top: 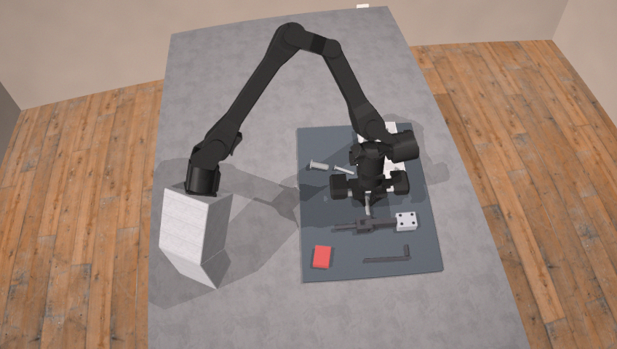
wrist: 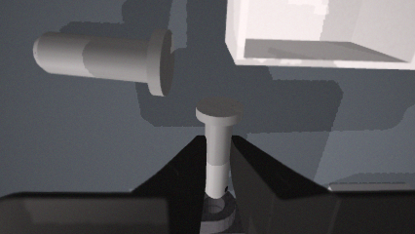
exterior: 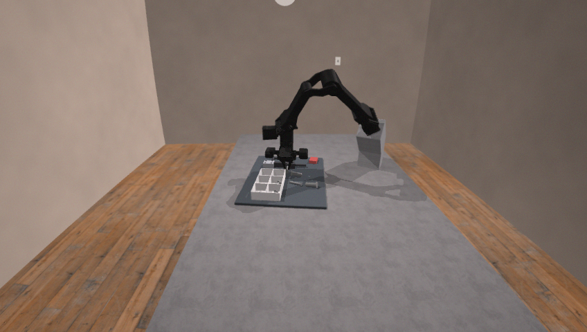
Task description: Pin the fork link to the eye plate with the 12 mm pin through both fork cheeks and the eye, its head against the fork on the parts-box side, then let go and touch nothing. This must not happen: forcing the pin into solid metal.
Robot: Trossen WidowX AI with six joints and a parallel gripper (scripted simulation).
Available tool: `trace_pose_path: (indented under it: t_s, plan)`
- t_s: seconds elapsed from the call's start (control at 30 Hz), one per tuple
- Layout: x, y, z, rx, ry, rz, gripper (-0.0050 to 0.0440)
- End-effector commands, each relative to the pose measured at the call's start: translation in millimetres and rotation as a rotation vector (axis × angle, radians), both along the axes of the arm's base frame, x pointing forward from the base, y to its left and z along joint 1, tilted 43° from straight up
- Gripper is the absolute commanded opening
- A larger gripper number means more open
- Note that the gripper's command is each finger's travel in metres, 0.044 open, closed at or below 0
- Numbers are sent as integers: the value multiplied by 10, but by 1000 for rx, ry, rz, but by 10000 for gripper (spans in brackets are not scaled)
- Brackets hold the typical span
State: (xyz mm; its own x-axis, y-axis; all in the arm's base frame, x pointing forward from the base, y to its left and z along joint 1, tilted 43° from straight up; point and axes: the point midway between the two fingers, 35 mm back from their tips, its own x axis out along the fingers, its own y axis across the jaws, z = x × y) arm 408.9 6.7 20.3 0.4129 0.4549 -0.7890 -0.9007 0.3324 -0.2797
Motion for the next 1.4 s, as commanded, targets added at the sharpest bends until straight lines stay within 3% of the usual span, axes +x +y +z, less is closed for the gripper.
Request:
trace_pose_path:
  t_s: [0.0, 1.37]
  plan:
    - [1, -1, -7, 1, 4, -5, 19]
    - [-14, -139, -129, 1, 4, -5, 19]
